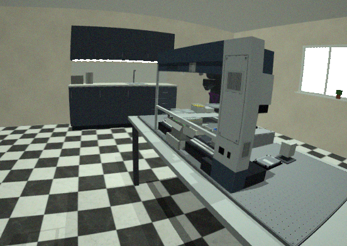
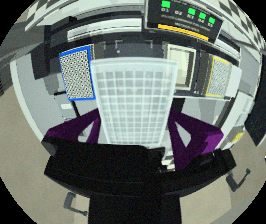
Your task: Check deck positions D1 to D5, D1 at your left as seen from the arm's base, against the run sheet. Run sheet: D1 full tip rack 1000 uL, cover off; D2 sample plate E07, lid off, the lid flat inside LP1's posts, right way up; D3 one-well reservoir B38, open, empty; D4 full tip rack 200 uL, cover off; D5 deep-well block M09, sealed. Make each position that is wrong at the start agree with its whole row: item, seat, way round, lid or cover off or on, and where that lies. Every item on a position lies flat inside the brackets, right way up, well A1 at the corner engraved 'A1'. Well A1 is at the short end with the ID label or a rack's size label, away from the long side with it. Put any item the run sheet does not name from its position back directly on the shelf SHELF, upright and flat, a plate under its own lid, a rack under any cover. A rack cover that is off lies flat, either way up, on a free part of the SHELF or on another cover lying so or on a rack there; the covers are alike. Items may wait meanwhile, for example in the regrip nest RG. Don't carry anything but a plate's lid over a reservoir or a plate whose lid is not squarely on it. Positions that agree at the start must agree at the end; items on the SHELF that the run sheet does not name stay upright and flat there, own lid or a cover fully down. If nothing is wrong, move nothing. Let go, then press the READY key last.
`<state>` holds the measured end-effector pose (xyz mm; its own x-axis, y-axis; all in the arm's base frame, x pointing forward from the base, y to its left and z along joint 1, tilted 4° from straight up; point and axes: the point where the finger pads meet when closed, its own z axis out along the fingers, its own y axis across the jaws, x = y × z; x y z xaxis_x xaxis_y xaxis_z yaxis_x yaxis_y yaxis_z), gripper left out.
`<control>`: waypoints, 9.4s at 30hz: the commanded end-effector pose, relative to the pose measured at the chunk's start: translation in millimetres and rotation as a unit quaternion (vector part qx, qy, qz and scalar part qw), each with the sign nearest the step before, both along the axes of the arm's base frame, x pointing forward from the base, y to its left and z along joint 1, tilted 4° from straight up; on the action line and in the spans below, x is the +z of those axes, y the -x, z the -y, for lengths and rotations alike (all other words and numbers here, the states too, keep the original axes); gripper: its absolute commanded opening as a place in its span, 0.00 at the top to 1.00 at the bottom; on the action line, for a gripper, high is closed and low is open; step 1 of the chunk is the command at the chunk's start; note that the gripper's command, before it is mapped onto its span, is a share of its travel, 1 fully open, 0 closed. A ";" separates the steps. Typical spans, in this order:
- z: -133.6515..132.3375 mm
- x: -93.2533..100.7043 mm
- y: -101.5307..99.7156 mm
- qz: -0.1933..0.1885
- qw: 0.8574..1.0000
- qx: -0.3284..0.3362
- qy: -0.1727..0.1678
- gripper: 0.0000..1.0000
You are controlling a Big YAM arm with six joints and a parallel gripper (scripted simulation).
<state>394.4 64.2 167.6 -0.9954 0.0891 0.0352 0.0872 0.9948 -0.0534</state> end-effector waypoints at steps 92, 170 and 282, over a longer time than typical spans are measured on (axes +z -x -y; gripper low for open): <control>7.5 -44.5 -28.8 0.010 1.000 0.000 -0.001 1.00; 13.9 -160.5 -23.3 0.007 1.000 -0.001 0.000 1.00; 9.9 -174.6 -32.2 0.022 1.000 0.000 -0.003 0.00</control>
